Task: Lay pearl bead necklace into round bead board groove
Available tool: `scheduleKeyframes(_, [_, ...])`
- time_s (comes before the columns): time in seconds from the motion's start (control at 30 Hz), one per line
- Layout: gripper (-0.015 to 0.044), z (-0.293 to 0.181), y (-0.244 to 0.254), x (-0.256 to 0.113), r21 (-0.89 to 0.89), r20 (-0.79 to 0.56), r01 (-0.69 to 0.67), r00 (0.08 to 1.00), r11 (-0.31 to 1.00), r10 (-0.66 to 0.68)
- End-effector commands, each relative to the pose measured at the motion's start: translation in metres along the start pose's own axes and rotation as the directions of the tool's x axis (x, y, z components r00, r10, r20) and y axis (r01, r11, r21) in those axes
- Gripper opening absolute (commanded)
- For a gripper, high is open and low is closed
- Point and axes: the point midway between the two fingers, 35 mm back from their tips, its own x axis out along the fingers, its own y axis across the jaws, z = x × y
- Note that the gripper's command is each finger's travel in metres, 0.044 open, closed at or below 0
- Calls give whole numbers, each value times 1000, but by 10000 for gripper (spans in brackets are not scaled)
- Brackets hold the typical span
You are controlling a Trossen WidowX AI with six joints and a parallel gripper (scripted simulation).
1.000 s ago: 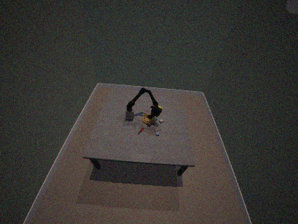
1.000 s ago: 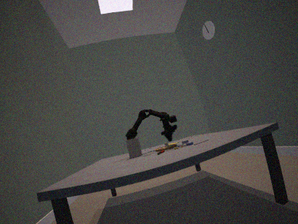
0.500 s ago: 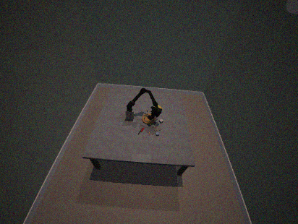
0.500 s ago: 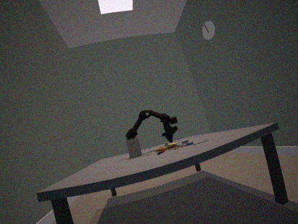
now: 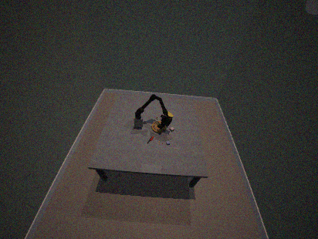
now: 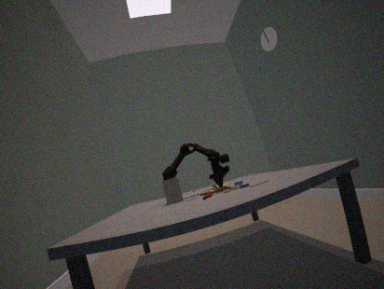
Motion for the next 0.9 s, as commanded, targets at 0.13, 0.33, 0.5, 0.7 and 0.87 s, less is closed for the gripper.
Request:
scheduleKeyframes(0.13, [41,0,-1,1,3,-1,0,1000,1000,0])
scheduleKeyframes(0.33, [0,0,-1,1,3,-1,0,1000,1000,0])
scheduleKeyframes(0.5, [0,0,-1,1,3,-1,0,1000,1000,0])
scheduleKeyframes(0.7, [0,0,-1,1,3,-1,0,1000,1000,0])
scheduleKeyframes(0.87, [0,0,-1,1,3,-1,0,1000,1000,0])
